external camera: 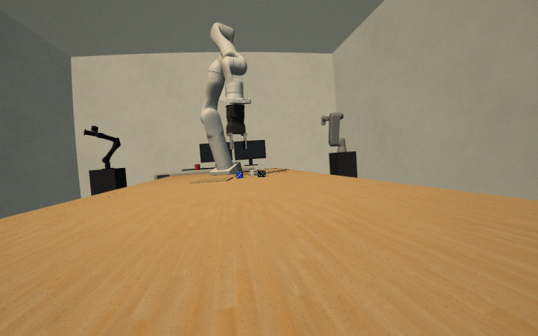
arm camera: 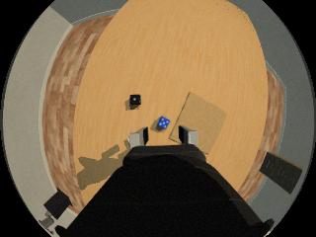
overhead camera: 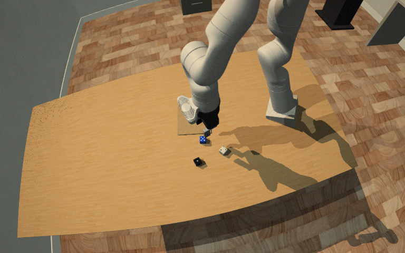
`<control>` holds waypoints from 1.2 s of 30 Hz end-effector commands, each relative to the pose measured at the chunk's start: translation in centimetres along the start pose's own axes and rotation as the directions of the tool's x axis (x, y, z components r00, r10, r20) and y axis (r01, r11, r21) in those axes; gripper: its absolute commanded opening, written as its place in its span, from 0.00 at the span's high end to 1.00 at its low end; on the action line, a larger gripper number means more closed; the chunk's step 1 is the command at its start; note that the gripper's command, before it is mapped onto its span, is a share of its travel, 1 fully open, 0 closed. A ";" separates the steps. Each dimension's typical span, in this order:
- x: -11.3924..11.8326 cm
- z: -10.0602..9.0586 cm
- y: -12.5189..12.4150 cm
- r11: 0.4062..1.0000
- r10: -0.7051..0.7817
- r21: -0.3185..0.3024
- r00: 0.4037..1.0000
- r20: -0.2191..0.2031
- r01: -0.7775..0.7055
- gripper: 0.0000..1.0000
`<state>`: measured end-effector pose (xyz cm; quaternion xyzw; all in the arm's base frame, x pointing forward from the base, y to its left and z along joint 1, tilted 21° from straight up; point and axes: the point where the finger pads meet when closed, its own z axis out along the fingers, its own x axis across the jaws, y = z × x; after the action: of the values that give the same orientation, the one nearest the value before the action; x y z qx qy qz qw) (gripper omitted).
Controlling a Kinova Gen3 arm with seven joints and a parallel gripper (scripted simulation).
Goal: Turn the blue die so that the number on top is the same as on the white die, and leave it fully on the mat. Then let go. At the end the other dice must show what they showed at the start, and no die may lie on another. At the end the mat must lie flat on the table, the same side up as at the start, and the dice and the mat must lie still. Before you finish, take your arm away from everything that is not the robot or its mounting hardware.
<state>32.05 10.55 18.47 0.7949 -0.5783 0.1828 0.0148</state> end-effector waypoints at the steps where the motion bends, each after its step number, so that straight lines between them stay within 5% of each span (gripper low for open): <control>1: 0.2 0.3 -0.4 0.996 -0.091 0.000 0.996 0.002 0.091 0.00; 11: -0.1 1.0 -0.3 0.928 -0.373 -0.015 0.928 0.002 0.373 0.00; 23: -0.6 2.1 0.0 0.634 -0.772 -0.024 0.635 0.016 0.773 0.00; 25: -0.6 2.1 0.0 0.634 -0.772 -0.024 0.635 0.016 0.773 0.00; 36: -0.9 2.8 0.3 0.206 -0.978 -0.009 0.206 0.024 0.978 0.00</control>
<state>31.71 11.05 15.37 0.9838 0.0126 0.1227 0.1301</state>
